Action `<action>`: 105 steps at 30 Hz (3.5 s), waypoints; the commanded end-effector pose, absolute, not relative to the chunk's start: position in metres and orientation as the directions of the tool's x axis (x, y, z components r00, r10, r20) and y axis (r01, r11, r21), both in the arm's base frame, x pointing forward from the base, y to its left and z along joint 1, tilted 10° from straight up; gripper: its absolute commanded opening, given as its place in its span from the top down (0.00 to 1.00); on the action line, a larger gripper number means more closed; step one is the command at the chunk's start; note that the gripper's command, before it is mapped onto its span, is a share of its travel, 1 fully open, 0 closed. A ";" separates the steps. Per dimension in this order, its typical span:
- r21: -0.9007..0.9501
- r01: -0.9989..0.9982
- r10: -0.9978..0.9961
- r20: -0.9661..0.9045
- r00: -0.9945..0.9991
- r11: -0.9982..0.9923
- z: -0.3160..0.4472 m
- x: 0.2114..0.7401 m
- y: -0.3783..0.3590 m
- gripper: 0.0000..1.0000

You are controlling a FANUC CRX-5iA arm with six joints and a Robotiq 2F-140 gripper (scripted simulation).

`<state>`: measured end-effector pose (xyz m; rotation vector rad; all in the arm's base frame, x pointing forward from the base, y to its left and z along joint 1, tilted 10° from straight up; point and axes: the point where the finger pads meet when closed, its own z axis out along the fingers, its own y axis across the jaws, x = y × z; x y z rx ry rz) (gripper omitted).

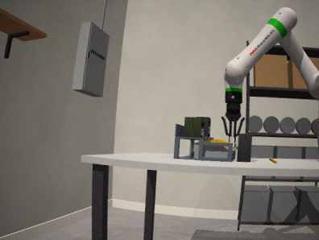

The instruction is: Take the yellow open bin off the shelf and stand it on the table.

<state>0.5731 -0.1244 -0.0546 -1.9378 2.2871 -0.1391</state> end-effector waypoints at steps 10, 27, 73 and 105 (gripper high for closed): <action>-0.161 -0.973 -0.986 -0.047 -0.161 0.166 -0.059 0.545 -0.120 1.00; -0.161 -0.973 -0.986 -0.047 -0.161 0.166 -0.064 0.516 -0.115 1.00; -0.161 -0.973 -0.986 -0.047 -0.161 0.166 -0.079 0.429 -0.100 1.00; -0.161 -0.973 -0.986 -0.047 -0.161 0.166 -0.085 0.390 -0.093 1.00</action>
